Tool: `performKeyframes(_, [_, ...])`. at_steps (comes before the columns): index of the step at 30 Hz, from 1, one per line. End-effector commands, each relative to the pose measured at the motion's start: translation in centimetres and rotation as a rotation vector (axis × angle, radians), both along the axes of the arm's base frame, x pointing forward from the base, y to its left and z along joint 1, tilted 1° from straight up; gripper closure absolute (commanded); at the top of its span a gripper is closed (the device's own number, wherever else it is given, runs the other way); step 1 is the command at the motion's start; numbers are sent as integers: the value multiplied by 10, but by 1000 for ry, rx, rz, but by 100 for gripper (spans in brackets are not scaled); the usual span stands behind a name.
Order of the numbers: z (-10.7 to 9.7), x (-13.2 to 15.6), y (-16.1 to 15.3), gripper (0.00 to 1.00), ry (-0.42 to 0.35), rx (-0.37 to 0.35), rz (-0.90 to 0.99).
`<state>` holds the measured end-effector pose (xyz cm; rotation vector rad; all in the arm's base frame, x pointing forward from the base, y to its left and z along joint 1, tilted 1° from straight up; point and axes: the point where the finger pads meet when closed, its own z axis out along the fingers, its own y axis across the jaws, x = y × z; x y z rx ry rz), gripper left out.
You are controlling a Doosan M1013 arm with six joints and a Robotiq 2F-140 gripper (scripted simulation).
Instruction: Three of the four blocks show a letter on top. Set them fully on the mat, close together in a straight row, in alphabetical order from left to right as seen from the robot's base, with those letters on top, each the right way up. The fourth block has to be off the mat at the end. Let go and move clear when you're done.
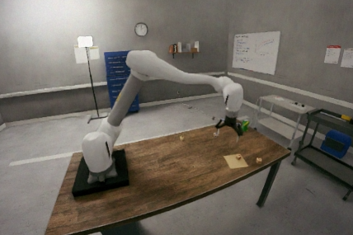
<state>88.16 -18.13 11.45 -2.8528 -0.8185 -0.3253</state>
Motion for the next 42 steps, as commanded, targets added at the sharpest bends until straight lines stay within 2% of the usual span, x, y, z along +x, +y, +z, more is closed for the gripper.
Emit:
performKeyframes(1, [-18, 18, -20, 0, -31, 13, 43])
performKeyframes(4, [-54, 38, -57, 0, -81, 12, 103])
performKeyframes(6, [-69, 46, -73, 0, -102, 10, 127])
performKeyframes(10, [-85, 53, -89, 0, -122, 6, 150])
performKeyframes(42, [-87, 54, -91, 0, -125, 6, 153])
